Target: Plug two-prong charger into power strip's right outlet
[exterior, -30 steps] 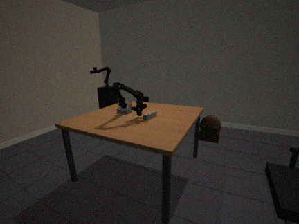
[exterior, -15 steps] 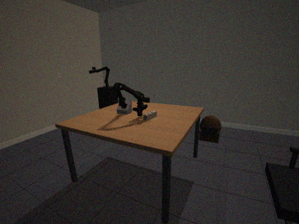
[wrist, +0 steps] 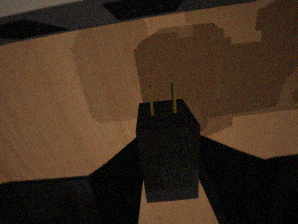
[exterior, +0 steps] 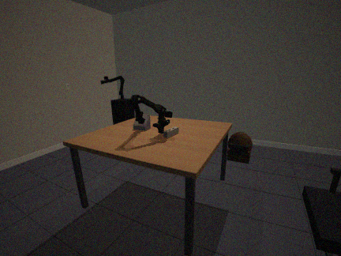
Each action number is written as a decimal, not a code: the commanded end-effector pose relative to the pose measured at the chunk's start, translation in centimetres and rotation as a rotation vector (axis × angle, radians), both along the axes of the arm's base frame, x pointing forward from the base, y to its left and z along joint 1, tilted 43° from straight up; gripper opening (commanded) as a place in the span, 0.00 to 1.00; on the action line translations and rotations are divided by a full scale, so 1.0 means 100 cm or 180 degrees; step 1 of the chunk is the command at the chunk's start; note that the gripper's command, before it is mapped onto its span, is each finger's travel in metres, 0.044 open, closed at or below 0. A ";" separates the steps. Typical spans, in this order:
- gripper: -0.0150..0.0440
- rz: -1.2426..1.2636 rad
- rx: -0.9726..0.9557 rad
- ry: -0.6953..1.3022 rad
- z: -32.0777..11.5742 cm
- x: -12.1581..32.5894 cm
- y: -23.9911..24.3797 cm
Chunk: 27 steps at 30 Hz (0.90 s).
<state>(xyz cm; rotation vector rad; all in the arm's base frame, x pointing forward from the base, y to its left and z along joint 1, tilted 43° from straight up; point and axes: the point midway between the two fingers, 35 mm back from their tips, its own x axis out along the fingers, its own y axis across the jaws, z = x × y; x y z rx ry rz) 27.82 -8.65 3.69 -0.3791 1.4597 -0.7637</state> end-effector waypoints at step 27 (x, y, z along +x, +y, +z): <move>0.25 0.0097 -0.0009 0.0087 0.001 0.027 -0.005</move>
